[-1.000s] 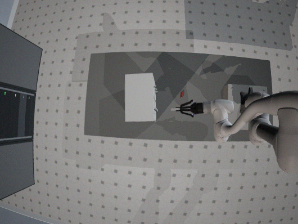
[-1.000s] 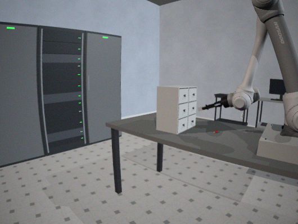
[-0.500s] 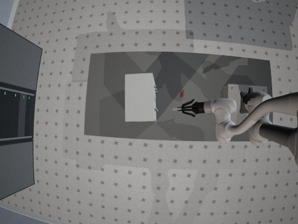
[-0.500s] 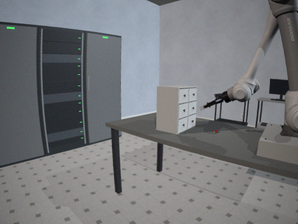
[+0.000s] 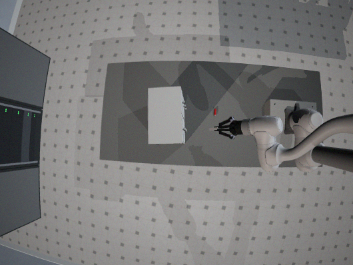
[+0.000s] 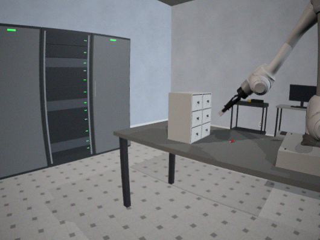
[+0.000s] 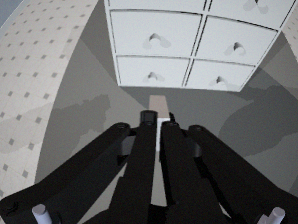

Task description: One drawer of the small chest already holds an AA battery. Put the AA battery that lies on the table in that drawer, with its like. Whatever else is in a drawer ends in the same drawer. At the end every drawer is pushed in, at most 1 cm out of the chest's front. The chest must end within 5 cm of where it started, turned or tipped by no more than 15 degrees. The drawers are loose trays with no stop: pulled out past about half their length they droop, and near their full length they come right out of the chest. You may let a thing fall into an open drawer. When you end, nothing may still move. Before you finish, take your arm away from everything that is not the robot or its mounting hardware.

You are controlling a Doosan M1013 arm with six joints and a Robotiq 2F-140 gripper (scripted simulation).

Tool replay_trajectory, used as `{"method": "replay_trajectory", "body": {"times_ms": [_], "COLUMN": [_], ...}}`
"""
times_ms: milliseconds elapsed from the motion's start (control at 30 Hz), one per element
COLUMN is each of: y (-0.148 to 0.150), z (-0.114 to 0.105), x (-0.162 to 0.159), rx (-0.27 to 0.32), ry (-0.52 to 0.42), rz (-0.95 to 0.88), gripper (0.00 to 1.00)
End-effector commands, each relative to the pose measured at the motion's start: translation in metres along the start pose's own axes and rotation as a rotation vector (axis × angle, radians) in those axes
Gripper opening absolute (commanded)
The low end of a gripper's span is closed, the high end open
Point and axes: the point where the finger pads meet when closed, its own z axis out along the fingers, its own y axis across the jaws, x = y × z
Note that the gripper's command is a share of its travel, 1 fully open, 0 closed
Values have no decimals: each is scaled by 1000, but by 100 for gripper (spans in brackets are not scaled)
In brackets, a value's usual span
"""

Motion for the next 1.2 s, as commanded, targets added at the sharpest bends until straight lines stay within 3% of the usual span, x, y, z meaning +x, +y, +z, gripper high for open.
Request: {"method": "replay_trajectory", "body": {"times_ms": [0,567,800,867,1167], "y": [-3,0,2,2,3], "z": [-2,-15,-50,-50,-83], "x": [0,0,0,0,0], "rx": [41,33,30,30,30], "ry": [-30,-145,-441,-441,-724], "rz": [2,-1,-5,-5,-10], "gripper": [0,0,0,0,0]}}
